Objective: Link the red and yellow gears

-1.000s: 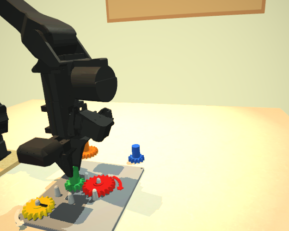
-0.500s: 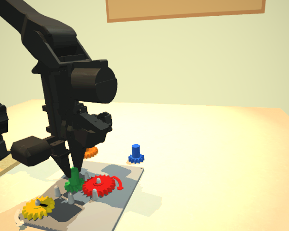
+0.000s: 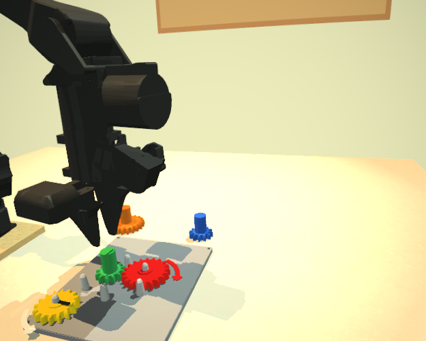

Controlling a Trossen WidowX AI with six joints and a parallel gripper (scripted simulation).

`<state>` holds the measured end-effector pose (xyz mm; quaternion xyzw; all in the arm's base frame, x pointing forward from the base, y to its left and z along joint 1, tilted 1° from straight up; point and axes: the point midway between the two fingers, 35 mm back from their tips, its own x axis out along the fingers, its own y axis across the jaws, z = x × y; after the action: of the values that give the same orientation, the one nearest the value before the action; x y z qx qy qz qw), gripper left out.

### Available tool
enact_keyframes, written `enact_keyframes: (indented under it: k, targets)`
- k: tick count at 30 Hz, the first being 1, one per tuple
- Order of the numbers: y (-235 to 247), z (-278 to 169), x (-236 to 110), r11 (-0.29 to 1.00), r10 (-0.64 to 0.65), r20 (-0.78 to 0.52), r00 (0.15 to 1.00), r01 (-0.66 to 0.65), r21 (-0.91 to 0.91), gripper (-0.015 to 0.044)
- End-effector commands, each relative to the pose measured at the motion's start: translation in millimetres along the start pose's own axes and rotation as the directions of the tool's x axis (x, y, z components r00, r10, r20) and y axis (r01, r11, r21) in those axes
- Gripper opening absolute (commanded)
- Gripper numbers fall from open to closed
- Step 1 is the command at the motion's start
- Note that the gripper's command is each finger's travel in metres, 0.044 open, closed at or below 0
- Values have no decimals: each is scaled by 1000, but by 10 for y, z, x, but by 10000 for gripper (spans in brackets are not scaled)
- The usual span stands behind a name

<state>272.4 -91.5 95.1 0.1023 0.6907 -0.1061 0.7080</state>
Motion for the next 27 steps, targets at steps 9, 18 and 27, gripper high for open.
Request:
enact_keyframes:
  k: [9, 18, 27]
  targets:
    - [632, 385, -197, 996, 5, 18, 1000, -6, 84, 298]
    - [1584, 601, -167, 974, 12, 17, 1000, -16, 226, 440]
    - [1594, 617, -40, 974, 12, 17, 1000, -16, 226, 440]
